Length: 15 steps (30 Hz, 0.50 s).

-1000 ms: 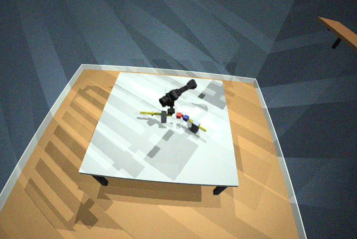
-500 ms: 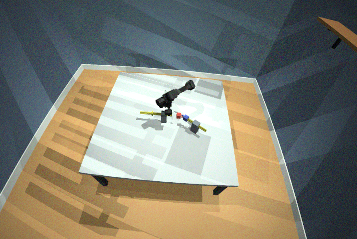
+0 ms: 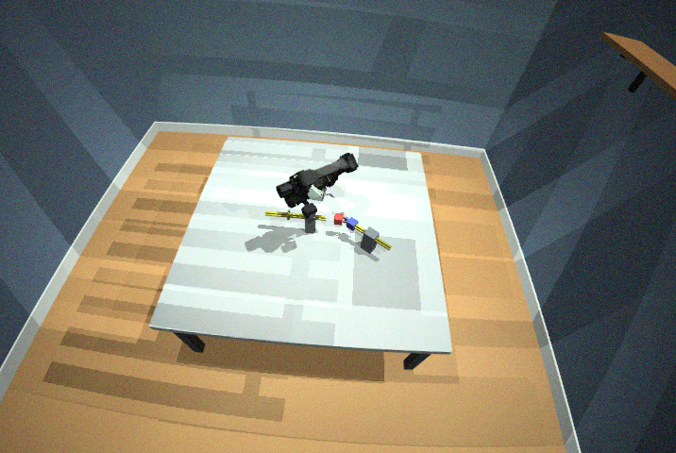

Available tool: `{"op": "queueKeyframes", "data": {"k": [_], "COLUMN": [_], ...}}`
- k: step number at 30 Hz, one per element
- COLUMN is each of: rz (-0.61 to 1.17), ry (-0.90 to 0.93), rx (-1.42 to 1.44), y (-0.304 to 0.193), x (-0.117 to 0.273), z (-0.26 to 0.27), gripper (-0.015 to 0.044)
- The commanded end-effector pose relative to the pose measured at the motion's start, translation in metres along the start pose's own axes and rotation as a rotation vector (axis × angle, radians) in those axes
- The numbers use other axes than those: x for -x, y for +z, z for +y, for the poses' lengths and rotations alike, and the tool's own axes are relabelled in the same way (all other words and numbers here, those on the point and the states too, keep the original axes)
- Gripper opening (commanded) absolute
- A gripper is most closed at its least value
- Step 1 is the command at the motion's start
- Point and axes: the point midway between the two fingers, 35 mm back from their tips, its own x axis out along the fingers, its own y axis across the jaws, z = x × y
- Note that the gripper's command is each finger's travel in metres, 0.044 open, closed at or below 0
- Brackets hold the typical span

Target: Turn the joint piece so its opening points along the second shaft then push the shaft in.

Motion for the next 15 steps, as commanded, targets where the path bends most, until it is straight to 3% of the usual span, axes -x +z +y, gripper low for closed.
{"op": "queueKeyframes", "data": {"k": [1, 15], "rz": [-0.013, -0.026], "ry": [-0.006, -0.033], "rx": [0.125, 0.605], "y": [0.018, 0.078], "x": [0.005, 0.012], "z": [-0.011, -0.062], "gripper": [0.044, 0.044]}}
